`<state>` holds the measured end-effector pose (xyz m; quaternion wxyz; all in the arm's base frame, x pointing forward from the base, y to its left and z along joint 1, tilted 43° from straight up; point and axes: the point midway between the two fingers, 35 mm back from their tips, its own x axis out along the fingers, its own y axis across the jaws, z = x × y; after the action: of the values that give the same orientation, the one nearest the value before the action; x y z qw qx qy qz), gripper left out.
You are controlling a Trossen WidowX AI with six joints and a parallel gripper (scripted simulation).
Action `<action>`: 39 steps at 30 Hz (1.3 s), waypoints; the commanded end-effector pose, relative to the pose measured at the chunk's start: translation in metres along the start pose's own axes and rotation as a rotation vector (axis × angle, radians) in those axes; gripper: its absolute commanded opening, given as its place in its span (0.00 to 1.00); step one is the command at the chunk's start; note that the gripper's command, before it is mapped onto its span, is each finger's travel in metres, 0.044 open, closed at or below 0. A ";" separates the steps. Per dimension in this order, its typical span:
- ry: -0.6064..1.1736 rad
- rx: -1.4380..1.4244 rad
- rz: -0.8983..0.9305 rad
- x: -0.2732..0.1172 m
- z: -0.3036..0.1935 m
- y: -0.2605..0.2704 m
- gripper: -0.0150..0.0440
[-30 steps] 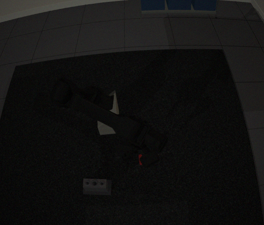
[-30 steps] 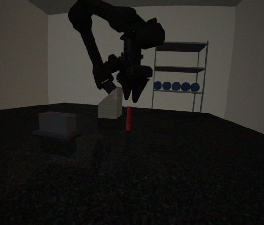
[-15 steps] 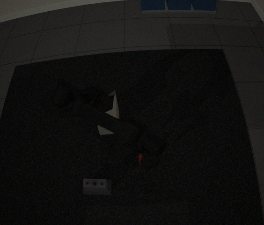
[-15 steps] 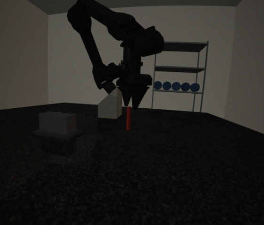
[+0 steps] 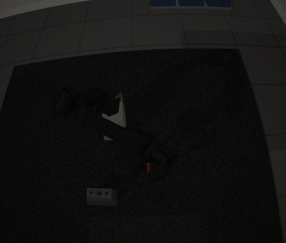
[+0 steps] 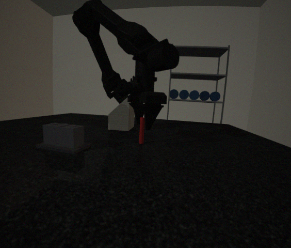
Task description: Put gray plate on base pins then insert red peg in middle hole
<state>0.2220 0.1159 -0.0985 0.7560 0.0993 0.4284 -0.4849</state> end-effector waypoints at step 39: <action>-0.005 -0.008 0.002 -0.011 0.000 0.002 0.25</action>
<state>0.2214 0.1146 -0.0966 0.7580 0.0879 0.4276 -0.4846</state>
